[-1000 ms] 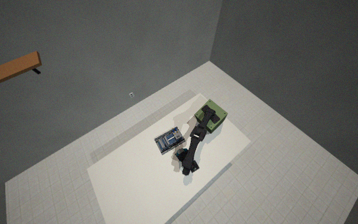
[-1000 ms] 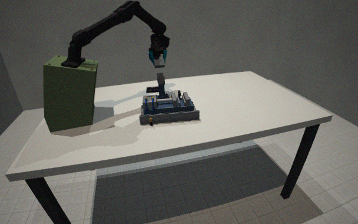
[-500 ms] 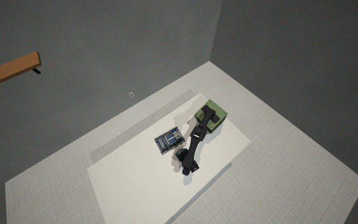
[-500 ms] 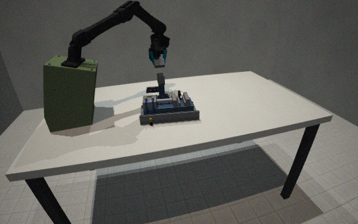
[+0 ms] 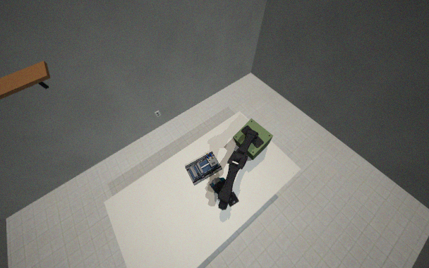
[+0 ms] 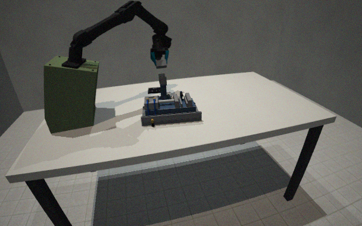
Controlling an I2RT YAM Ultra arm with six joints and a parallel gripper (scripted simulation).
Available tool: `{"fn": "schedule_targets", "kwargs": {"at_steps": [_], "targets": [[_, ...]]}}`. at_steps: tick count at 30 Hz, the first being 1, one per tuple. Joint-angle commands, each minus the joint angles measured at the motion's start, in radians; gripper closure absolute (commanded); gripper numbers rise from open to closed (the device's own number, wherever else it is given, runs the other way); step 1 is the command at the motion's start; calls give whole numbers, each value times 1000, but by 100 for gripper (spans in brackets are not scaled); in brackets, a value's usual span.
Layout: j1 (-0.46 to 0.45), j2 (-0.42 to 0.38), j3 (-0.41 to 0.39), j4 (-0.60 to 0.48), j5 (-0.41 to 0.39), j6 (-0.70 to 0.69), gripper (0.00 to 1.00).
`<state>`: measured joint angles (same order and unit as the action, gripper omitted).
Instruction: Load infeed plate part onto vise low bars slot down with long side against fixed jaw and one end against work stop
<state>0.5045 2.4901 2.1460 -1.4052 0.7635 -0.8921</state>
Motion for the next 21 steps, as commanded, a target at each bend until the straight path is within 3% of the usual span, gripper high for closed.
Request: {"fn": "schedule_targets", "kwargs": {"at_steps": [1, 21], "targets": [[12, -9, 35, -39, 28, 4, 100], [3, 13, 35, -20, 29, -3, 100]]}}
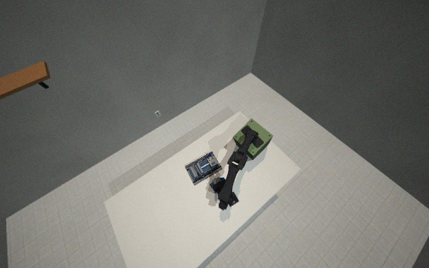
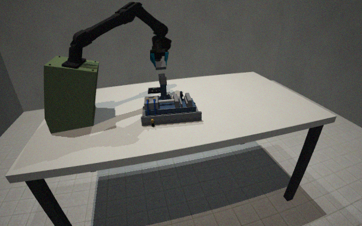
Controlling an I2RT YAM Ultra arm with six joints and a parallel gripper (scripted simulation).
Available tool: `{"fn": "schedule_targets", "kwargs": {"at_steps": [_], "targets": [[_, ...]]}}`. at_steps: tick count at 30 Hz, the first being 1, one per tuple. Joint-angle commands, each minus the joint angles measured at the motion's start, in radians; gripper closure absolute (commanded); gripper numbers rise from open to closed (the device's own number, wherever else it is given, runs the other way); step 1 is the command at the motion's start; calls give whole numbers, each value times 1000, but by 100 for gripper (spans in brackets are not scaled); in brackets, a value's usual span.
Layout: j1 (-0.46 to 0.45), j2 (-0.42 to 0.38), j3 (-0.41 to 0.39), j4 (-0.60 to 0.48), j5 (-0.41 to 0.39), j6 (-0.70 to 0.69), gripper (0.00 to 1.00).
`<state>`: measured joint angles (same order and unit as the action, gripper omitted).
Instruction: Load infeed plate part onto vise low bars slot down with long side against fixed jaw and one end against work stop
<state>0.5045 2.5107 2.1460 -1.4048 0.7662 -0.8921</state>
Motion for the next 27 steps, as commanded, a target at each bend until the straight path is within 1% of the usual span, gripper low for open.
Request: {"fn": "schedule_targets", "kwargs": {"at_steps": [1, 3, 7, 11, 12, 14, 17, 21, 25, 27], "targets": [[2, -14, 35, -19, 26, -3, 100], [0, -21, 35, -15, 26, -4, 100], [-4, 15, 36, 15, 26, -7, 100], [-6, 4, 37, 13, 27, -7, 100], [-7, -14, 35, 0, 27, -7, 100], [-7, -10, 35, 15, 27, -7, 100], [-5, 31, 37, 32, 27, -11, 100], [-7, 14, 37, 38, 27, -11, 100], [-10, 53, 39, 50, 27, -14, 100], [-9, 56, 39, 51, 27, -14, 100]]}}
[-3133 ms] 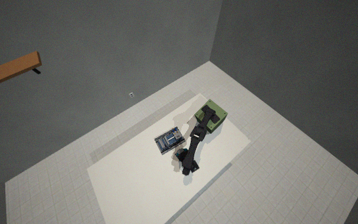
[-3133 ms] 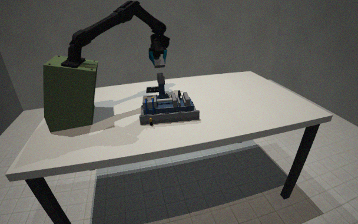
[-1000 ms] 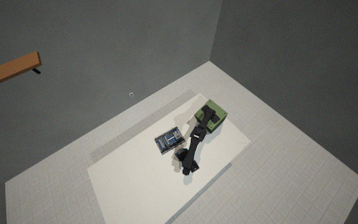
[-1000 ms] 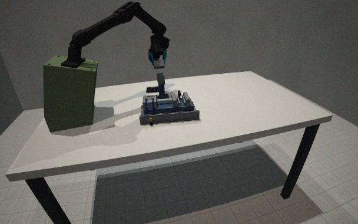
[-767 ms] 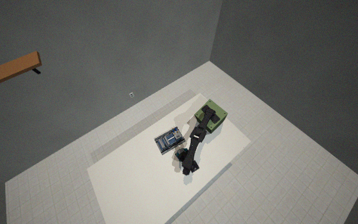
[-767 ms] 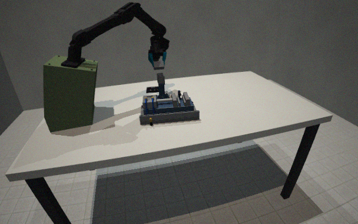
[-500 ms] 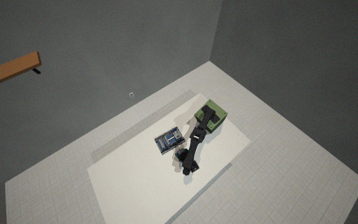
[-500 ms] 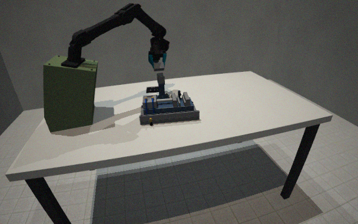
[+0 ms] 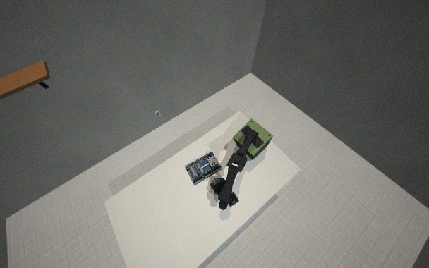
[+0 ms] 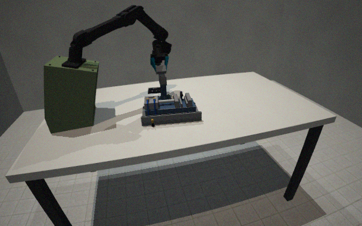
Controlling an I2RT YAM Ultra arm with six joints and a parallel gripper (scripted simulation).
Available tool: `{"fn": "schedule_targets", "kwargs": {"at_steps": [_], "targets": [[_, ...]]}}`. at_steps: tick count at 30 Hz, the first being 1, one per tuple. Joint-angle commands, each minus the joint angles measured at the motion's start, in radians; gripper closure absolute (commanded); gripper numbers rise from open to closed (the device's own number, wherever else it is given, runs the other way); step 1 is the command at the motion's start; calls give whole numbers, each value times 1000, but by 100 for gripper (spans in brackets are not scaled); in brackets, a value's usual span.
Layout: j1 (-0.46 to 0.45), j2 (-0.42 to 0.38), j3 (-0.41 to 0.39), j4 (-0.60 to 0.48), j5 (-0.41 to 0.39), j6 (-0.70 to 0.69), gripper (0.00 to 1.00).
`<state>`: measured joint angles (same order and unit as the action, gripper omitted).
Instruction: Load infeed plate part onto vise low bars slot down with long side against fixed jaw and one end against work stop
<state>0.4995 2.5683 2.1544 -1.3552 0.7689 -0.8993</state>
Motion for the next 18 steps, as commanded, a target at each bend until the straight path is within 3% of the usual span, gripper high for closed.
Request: {"fn": "schedule_targets", "kwargs": {"at_steps": [1, 2, 18], "targets": [[-4, -2, 31, 1, 25, -7, 100], [0, -35, 30, -12, 25, -5, 100], [-7, 31, 39, 35, 25, -12, 100]]}}
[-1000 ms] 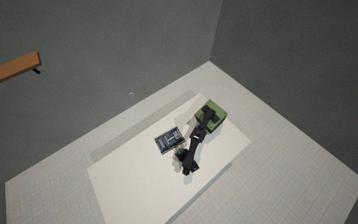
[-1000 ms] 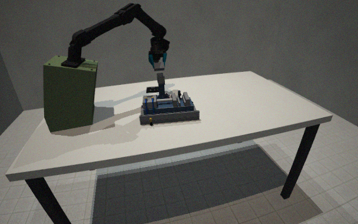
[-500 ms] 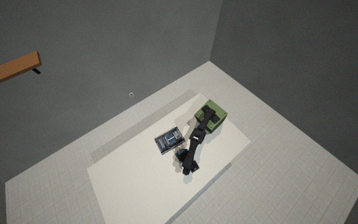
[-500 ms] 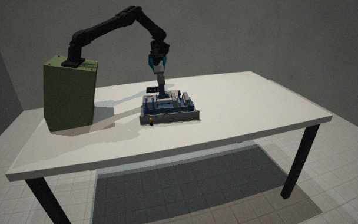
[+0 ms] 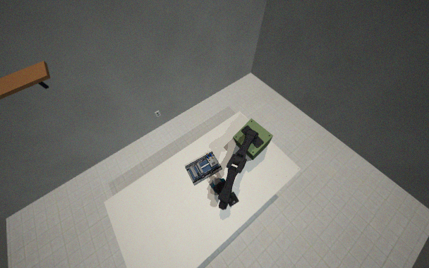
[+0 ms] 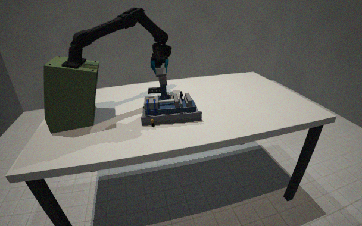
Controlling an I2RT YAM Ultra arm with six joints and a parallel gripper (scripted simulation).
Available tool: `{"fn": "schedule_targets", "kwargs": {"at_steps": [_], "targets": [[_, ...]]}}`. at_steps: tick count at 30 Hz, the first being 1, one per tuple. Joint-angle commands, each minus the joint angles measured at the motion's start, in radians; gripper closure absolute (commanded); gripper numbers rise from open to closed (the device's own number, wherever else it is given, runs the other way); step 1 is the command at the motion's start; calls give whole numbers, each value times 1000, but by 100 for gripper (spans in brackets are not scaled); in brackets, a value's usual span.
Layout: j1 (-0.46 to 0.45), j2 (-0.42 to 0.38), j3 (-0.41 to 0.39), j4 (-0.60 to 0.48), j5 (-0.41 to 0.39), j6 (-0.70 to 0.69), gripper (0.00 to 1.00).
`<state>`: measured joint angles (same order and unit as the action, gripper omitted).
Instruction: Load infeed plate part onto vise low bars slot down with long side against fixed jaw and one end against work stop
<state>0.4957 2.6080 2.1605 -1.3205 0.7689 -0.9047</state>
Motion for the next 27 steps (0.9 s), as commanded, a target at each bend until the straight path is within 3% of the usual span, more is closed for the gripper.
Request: {"fn": "schedule_targets", "kwargs": {"at_steps": [1, 5, 9, 13, 18, 27], "targets": [[-2, -36, 33, -14, 25, -5, 100], [-6, 10, 38, 10, 25, -8, 100], [-6, -9, 41, 3, 26, -9, 100], [-5, 27, 45, 22, 26, -10, 100], [-7, -3, 46, 9, 26, -9, 100], [-5, 31, 53, 36, 26, -12, 100]]}}
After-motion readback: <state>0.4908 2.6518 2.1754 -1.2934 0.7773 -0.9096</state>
